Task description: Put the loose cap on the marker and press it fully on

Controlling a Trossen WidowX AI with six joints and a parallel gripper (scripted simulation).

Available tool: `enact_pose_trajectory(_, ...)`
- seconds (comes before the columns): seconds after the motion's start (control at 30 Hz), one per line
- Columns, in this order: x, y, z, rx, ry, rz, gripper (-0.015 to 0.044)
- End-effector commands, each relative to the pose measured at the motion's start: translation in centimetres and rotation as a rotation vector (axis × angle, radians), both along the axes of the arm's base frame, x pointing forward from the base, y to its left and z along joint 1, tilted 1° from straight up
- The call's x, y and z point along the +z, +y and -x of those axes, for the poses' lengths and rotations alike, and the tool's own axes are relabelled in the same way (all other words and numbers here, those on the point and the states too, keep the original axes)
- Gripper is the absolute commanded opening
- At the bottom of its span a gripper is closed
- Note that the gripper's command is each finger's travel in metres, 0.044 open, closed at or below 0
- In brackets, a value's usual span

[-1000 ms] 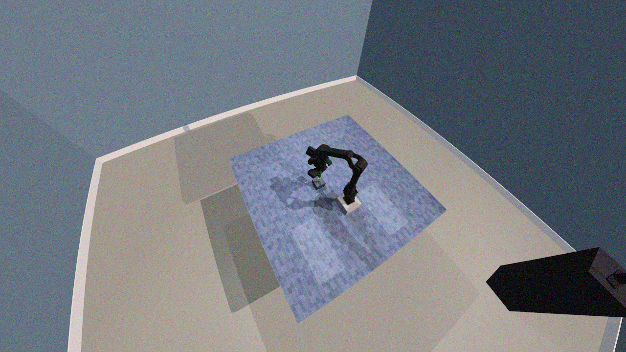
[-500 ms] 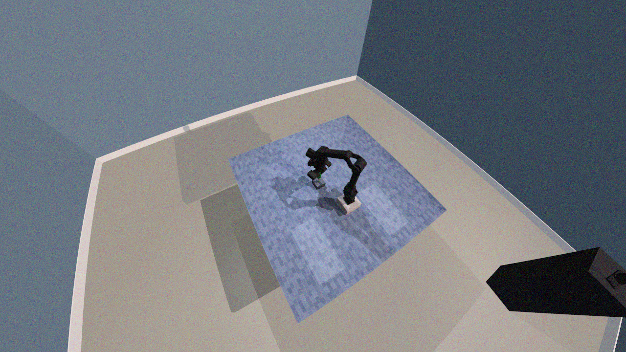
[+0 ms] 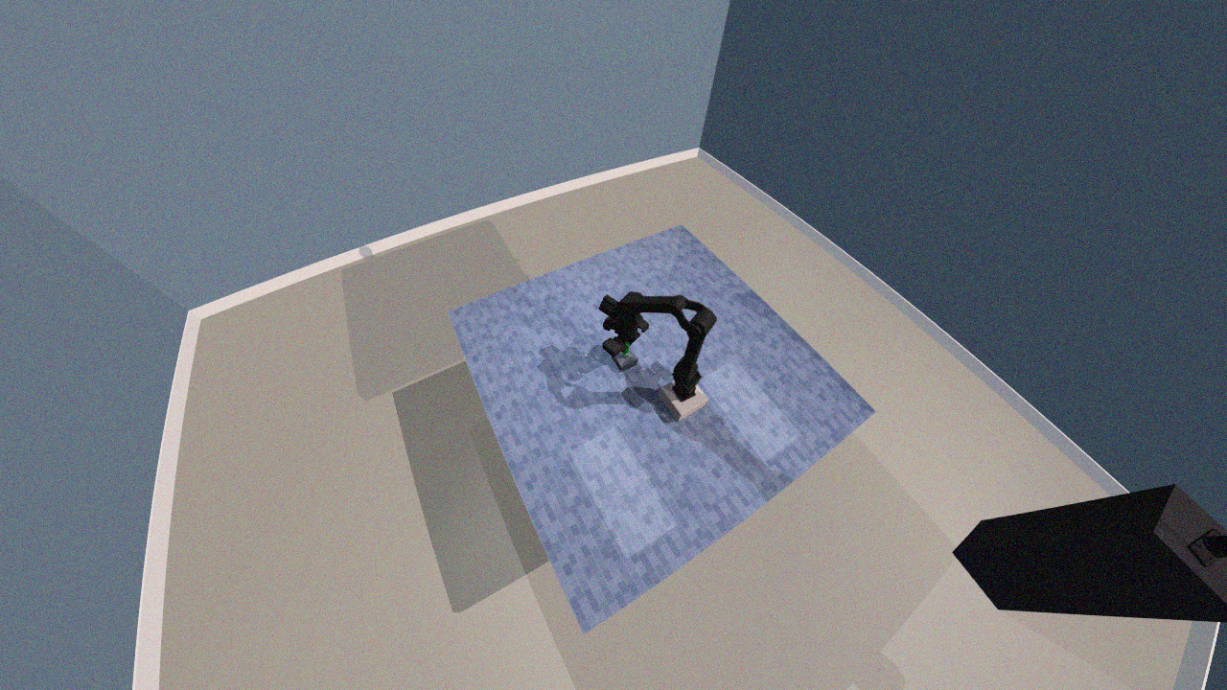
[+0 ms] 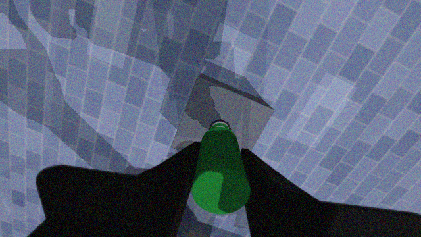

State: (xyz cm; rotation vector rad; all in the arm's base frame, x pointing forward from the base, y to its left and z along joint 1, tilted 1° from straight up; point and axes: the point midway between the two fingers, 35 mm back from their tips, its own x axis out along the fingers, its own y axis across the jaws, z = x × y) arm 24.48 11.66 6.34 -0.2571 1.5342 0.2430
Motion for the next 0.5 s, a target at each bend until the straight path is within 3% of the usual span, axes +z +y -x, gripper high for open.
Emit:
enact_pose_trajectory(0.0, -0.71, -0.13, 0.11, -0.005, 0.001, 0.004, 0.0000)
enact_pose_trajectory(0.47, -1.44, -0.17, 0.17, -0.005, 0.001, 0.004, 0.0000)
